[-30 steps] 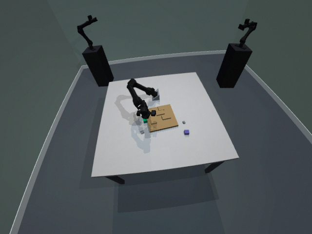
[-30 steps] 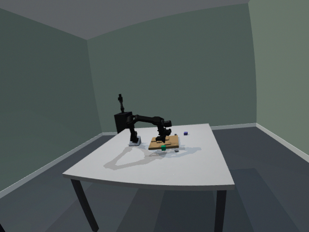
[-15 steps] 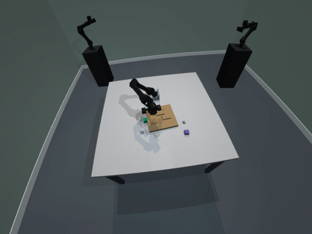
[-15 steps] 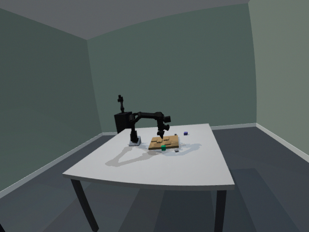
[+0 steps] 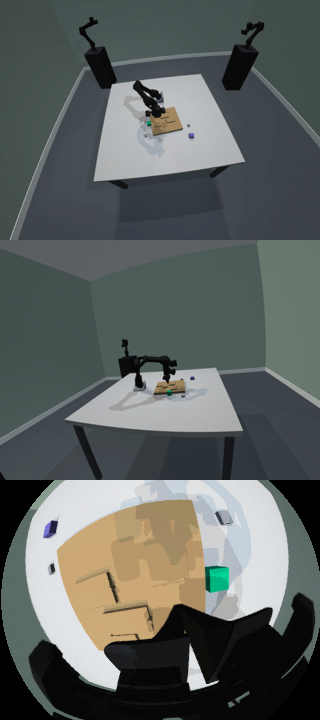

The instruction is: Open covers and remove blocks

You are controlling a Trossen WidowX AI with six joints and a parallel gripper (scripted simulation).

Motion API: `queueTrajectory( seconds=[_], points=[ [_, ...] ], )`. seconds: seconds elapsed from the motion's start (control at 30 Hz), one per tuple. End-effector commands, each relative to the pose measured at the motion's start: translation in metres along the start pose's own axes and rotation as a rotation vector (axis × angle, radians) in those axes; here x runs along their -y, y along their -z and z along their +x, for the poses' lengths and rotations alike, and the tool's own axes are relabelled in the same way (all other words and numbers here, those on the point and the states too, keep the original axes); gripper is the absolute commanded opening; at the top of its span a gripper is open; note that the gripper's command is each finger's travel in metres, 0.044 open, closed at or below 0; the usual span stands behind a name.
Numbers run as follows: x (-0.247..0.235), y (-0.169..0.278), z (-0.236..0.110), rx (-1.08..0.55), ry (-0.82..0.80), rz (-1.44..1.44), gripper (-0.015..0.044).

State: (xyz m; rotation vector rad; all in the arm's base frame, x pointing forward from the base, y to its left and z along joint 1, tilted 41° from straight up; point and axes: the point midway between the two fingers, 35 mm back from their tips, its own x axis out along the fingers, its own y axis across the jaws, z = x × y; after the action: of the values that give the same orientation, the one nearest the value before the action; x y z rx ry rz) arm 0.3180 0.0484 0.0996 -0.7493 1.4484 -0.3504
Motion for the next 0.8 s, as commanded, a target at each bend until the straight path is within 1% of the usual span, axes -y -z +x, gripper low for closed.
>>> queueTrajectory(
  seconds=[0.0, 0.4, 0.77],
  points=[
    [0.0, 0.0, 0.001, -0.004, 0.005, -0.009, 0.0],
    [0.0, 0.0, 0.001, -0.004, 0.005, -0.009, 0.0],
    [0.0, -0.001, 0.011, -0.003, 0.004, -0.009, 0.0]
  ],
)
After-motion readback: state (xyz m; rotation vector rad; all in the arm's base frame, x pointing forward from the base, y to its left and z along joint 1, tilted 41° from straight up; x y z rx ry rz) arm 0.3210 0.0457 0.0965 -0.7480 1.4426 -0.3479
